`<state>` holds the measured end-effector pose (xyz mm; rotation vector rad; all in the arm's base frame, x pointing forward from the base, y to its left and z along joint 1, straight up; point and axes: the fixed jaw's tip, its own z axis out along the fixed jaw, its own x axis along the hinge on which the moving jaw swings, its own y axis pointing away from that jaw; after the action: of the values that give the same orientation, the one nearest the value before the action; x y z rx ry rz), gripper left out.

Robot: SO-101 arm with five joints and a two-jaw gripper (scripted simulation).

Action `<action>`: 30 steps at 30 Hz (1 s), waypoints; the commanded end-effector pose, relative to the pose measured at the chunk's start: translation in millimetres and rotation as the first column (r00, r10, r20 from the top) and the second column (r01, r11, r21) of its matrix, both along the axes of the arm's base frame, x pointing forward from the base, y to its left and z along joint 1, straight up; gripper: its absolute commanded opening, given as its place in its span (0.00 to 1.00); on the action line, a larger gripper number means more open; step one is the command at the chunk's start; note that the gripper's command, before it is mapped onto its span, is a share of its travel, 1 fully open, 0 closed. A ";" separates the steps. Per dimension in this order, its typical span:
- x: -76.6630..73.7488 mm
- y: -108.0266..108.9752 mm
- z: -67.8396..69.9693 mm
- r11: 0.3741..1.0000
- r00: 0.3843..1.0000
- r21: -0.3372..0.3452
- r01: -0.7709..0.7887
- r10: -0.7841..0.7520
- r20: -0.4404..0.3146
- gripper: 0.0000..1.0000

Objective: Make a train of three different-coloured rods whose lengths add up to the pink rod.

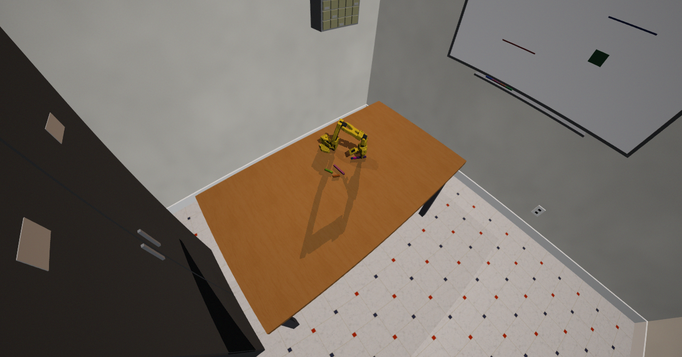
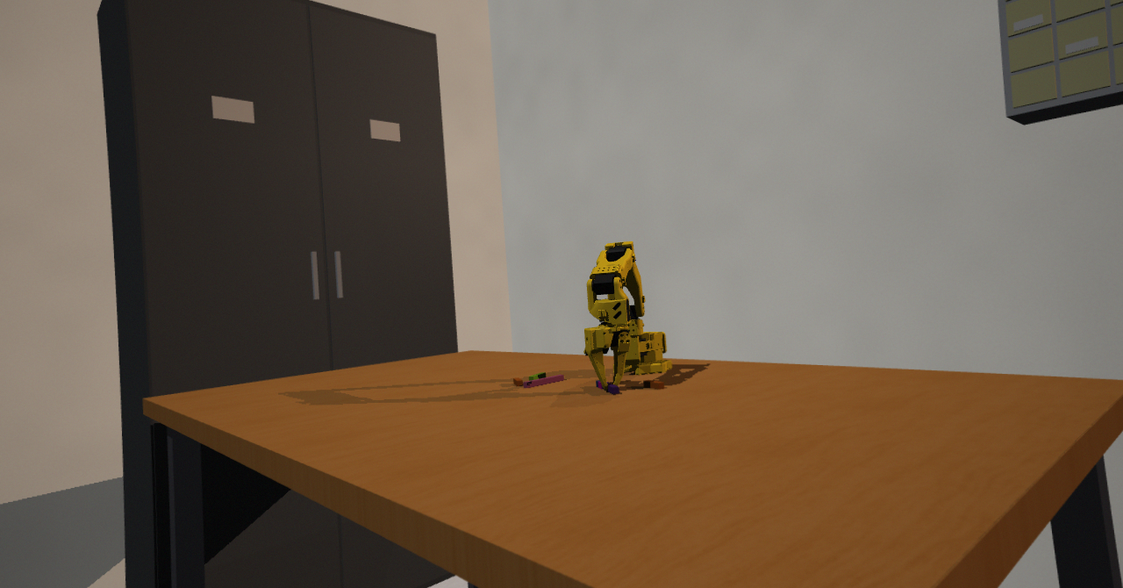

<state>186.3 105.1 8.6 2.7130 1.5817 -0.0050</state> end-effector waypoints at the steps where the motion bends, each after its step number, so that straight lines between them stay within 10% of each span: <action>1: 11.8 9.1 17.2 0.998 0.996 0.056 -0.002 -0.003 0.089 0.00; 30: 11.8 9.1 17.2 0.998 0.996 0.056 -0.002 -0.003 0.089 0.06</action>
<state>186.0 104.9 8.3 2.7131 1.5814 -0.0069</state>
